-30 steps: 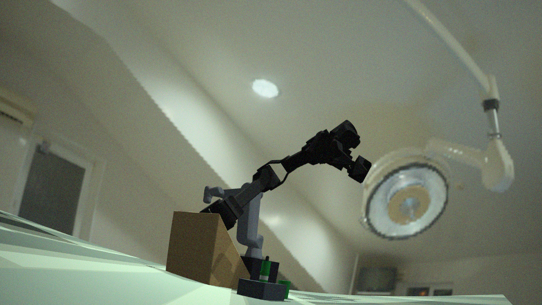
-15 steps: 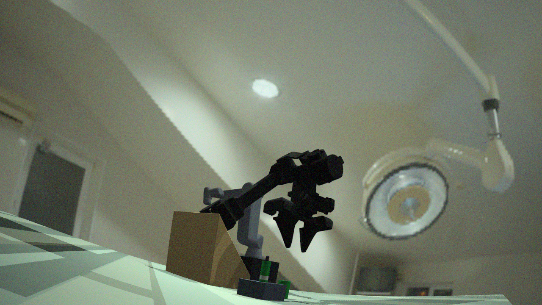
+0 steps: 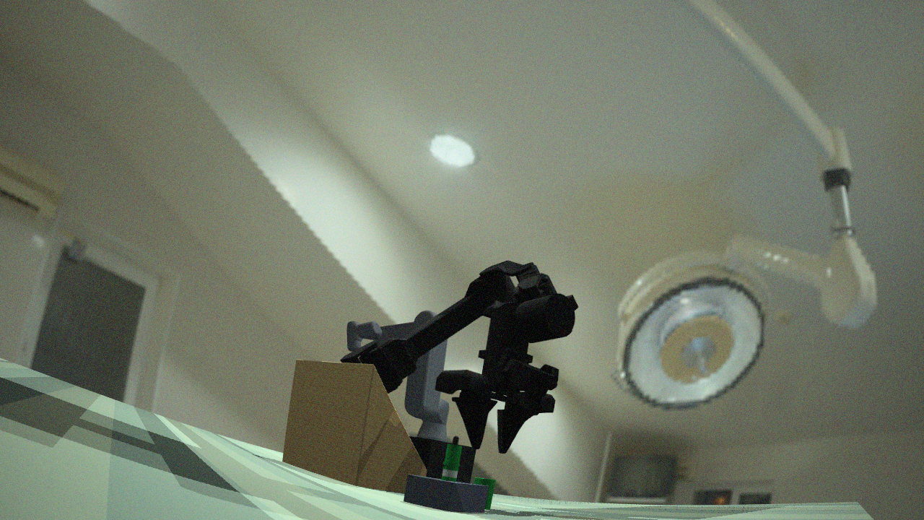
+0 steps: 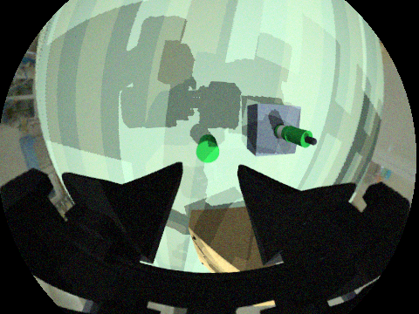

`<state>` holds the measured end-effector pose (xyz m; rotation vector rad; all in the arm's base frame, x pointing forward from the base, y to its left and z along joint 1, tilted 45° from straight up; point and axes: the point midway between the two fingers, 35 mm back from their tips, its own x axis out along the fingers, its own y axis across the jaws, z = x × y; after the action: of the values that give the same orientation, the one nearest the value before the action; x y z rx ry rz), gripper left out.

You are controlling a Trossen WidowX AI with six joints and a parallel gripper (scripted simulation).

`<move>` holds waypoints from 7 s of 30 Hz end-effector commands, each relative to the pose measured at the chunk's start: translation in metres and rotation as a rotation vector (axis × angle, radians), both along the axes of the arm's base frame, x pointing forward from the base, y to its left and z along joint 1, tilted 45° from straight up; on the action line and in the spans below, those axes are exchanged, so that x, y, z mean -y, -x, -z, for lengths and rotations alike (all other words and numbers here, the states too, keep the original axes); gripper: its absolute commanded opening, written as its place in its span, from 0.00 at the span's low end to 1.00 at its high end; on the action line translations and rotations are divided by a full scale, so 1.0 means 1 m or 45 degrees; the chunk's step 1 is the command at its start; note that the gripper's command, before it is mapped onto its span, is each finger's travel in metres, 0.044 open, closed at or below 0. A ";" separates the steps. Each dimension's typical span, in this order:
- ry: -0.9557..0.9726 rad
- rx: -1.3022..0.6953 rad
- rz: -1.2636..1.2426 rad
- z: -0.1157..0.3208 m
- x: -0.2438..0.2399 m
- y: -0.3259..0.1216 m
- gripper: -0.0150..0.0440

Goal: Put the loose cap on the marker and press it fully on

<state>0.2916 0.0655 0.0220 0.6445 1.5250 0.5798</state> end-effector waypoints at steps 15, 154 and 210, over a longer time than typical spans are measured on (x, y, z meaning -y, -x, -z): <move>-0.009 -0.010 -0.004 0.024 -0.026 0.002 0.68; -0.001 -0.005 -0.003 0.073 0.069 -0.030 0.25; 0.005 -0.005 -0.007 0.028 0.115 -0.031 1.00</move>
<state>0.3252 -0.0418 -0.0161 0.6443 1.5207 0.5719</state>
